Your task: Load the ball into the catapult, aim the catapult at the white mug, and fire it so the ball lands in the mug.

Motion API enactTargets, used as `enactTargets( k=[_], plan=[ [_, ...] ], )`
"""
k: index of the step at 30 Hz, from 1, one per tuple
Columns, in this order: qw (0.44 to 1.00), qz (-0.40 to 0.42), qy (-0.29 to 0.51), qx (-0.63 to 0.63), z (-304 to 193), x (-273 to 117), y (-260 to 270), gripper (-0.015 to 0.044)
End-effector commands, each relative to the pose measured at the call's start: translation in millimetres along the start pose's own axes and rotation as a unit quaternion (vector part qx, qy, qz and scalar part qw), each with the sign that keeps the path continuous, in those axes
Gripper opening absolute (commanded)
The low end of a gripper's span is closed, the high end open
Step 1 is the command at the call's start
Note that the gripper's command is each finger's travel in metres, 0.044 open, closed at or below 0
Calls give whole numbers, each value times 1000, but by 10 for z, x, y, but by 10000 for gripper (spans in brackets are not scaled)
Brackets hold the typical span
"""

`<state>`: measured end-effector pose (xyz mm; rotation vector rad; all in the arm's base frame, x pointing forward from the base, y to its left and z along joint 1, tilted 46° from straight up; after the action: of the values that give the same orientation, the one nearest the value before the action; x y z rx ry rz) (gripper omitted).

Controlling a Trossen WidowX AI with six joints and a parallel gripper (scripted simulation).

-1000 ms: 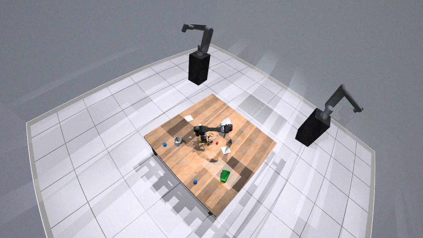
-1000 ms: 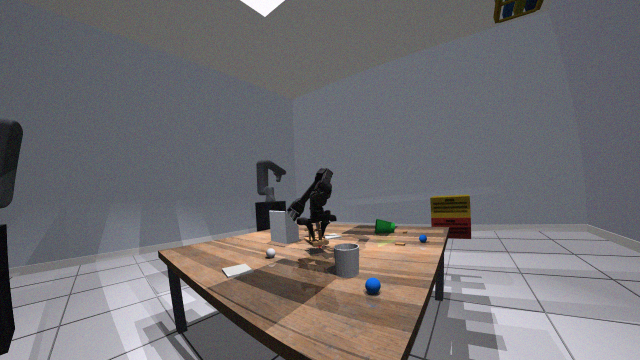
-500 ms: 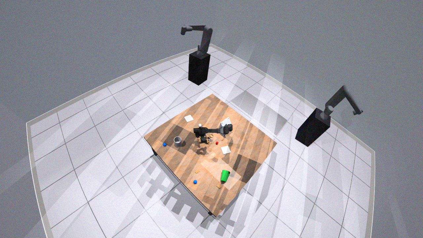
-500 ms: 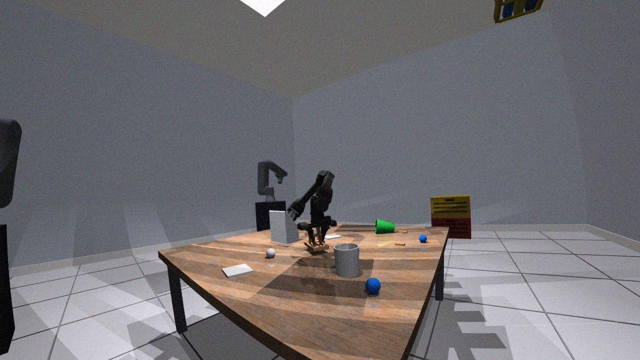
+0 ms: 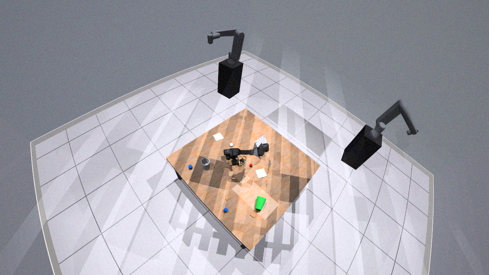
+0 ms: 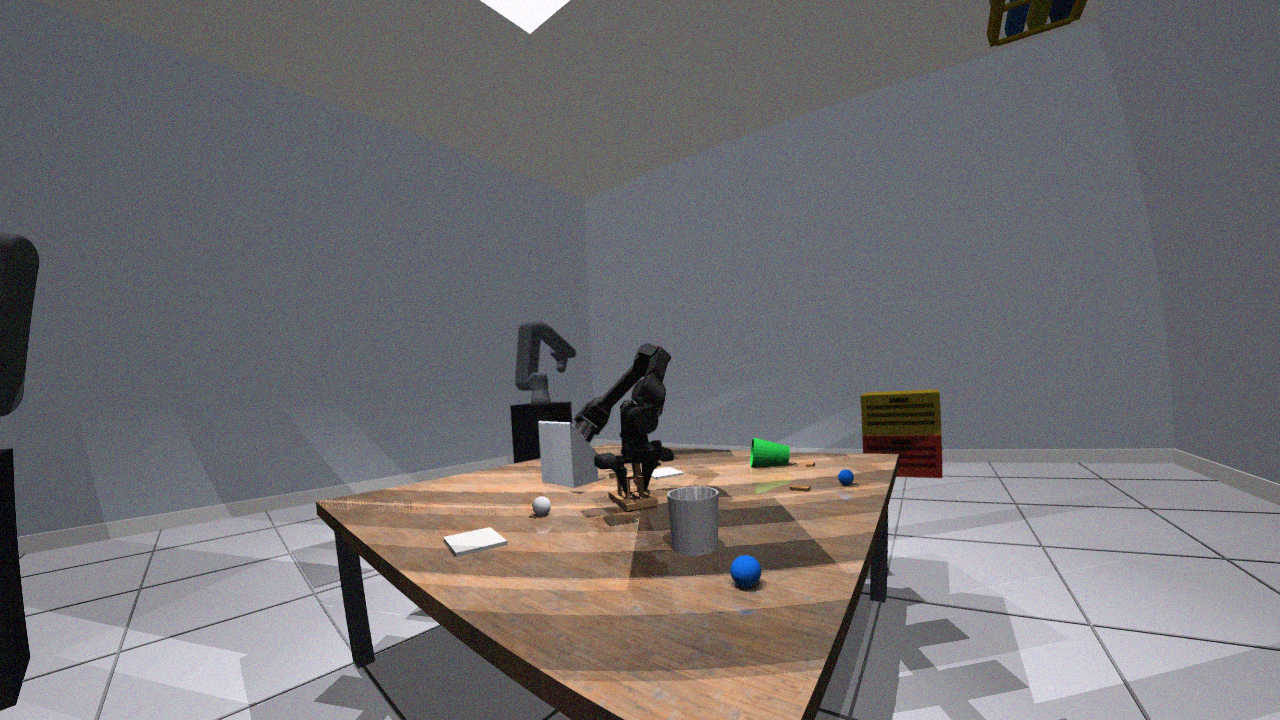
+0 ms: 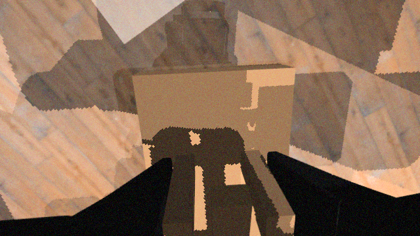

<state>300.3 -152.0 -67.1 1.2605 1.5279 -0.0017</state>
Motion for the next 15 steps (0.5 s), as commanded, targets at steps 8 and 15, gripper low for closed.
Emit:
enactTargets(
  k=[8,15],
  plan=[
    [1000,0,-1,-1,3,-11,2,157],
    [1000,0,-1,-1,3,-11,2,341]
  ],
)
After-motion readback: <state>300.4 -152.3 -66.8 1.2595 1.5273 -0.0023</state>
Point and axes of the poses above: the point midway between the two fingers, 35 mm back from their tips, its own x axis out along the fingers, its own y axis across the jaws, z = x × y, the point moved 6 cm from there along -x, back along the fingers, and after that the axes turned 7 degrees about x, right-handed, at the moved point
